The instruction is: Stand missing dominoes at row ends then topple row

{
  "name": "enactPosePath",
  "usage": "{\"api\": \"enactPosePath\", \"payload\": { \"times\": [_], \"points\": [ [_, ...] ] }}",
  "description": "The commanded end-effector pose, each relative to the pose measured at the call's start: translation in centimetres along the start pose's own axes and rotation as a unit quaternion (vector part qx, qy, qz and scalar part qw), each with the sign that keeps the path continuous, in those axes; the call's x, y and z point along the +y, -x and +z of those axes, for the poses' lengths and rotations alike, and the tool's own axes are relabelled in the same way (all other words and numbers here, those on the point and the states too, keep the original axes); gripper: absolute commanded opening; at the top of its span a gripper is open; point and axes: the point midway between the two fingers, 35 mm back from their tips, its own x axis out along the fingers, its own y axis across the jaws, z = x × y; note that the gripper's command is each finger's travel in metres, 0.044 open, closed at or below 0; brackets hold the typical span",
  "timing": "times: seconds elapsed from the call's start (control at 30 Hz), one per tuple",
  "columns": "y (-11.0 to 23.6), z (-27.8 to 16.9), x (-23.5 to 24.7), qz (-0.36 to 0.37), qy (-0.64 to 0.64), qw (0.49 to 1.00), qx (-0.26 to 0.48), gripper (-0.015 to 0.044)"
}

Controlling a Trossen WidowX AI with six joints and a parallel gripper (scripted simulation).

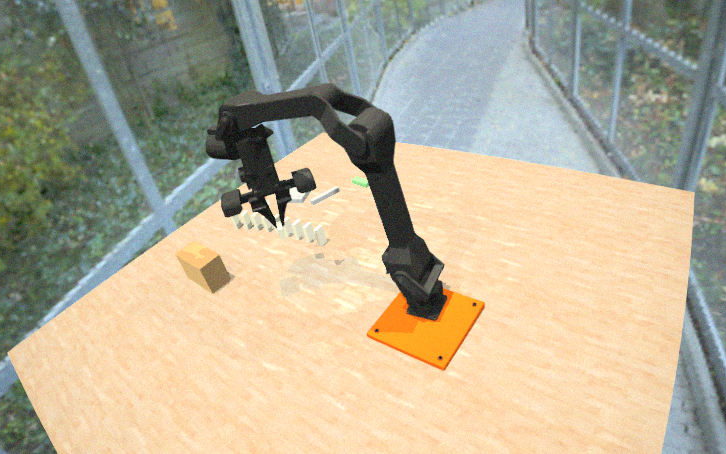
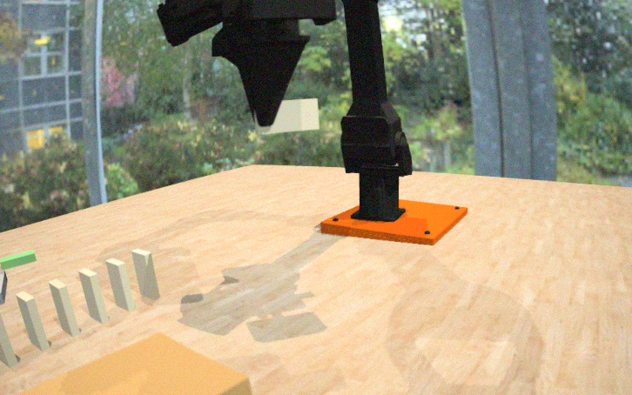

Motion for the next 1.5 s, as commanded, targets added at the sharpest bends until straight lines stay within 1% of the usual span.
{"api": "enactPosePath", "payload": {
  "times": [0.0, 0.17, 0.23, 0.3, 0.47, 1.0, 1.47],
  "points": [
    [0.3, -2.9, 4.7, 0.003, 0.108, 0.994, 0.001, 0.0027],
    [0.4, -8.5, 10.6, 0.01, 0.257, 0.966, 0.002, 0.0027],
    [0.3, -10.9, 12.3, 0.01, 0.309, 0.951, 0.003, 0.0027],
    [0.3, -12.4, 13.2, 0.01, 0.339, 0.941, 0.003, 0.0027],
    [0.2, -12.6, 13.5, 0.011, 0.345, 0.938, -0.002, 0.0027],
    [-2.6, -12.2, 17.0, 0.051, 0.398, 0.906, -0.136, 0.0027],
    [-4.0, -12.3, 19.3, 0.088, 0.422, 0.867, -0.249, 0.0027]
  ]
}}
